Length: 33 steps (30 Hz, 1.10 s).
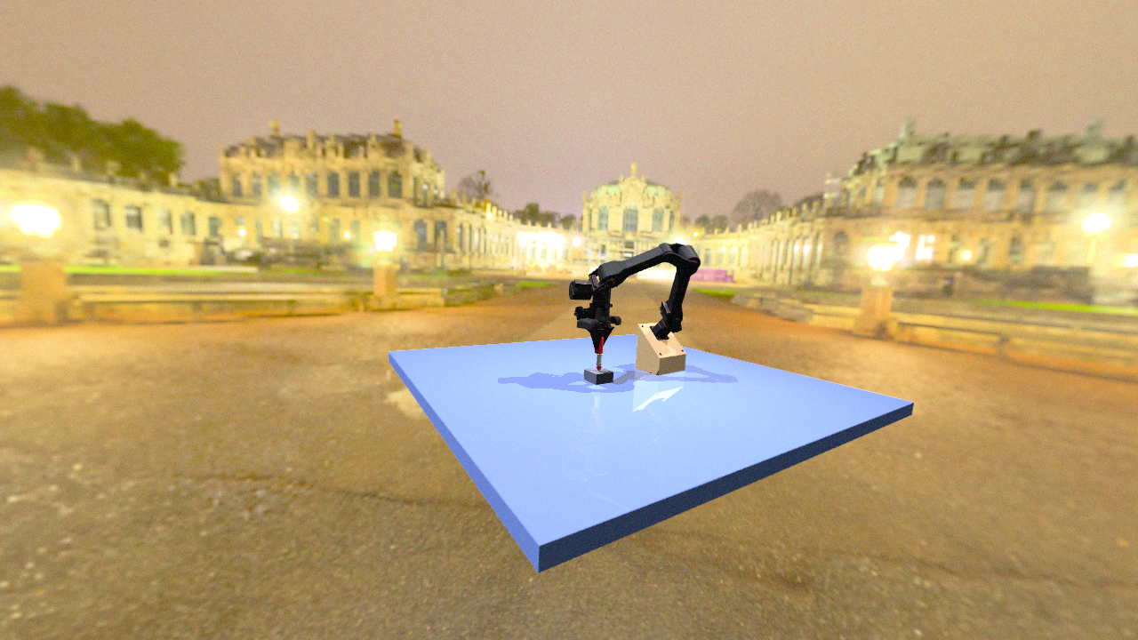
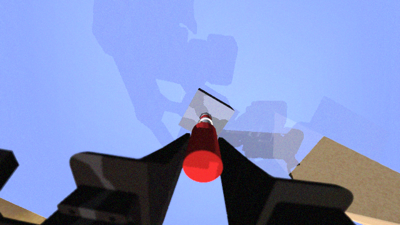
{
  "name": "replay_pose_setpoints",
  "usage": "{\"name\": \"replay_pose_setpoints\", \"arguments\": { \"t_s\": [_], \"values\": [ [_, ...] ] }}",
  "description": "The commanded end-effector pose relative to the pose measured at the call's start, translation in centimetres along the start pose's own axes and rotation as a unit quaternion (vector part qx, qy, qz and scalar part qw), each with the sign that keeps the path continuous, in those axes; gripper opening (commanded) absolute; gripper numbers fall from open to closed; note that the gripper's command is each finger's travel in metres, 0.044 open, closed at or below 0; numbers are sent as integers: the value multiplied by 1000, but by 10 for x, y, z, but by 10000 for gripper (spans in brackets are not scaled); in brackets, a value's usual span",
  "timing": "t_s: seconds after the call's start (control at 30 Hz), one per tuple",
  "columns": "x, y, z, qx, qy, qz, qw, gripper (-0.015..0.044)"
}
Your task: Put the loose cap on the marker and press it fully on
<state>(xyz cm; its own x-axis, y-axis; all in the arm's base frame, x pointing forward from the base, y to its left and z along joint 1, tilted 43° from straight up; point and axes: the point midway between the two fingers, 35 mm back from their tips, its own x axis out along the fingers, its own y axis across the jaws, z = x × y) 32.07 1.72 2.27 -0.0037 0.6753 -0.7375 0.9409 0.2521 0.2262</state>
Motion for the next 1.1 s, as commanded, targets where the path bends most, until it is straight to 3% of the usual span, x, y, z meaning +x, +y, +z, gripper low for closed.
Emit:
{"name": "replay_pose_setpoints", "arguments": {
  "t_s": [0.0, 1.07],
  "values": [
    [10, -1, -2, 3, 4, -1, 1000, 0],
    [35, -2, -3, 3, 5, -1, 1000, 0]
  ]
}}
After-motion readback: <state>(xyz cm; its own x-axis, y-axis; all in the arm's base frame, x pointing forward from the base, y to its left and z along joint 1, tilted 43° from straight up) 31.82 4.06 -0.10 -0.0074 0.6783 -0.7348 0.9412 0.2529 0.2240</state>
